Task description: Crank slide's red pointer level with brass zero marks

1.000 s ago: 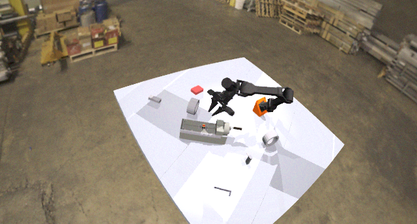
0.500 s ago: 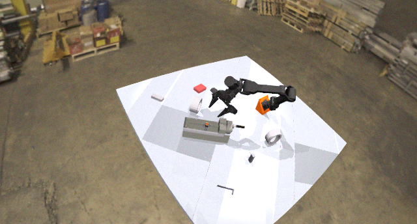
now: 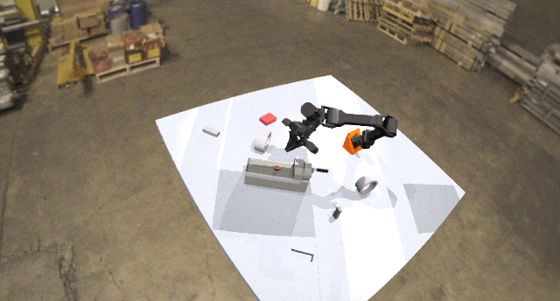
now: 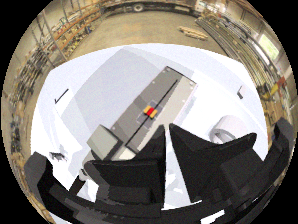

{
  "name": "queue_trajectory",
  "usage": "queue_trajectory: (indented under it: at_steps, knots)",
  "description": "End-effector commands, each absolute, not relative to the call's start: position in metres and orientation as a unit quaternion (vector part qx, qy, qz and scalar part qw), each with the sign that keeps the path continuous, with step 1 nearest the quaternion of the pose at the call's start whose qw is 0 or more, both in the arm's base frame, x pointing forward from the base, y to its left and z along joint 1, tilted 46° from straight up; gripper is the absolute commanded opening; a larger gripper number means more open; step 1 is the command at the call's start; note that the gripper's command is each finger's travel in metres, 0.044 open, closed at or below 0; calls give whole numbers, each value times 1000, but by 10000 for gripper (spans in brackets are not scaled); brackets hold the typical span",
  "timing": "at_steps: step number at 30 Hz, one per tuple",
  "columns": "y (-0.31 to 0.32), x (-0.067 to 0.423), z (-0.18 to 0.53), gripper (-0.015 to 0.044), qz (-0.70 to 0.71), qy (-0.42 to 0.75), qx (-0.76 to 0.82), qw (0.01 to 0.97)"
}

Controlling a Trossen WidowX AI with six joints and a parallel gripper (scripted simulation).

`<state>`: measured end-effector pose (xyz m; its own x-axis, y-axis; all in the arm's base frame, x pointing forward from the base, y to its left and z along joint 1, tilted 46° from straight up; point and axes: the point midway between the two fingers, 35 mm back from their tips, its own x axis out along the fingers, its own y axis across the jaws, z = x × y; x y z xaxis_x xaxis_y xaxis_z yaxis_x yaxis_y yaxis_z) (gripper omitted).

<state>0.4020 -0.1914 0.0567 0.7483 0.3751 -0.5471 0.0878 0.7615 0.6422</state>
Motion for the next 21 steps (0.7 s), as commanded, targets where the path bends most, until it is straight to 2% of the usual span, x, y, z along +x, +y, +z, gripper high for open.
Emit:
queue_trajectory:
  at_steps: [1, 16, 21]
  knots:
    - [-191, 402, 57, 0, 82, 345, 335, 873]
    - [-191, 402, 57, 0, 82, 345, 336, 873]
    - [-191, 402, 57, 131, 82, 345, 336, 873]
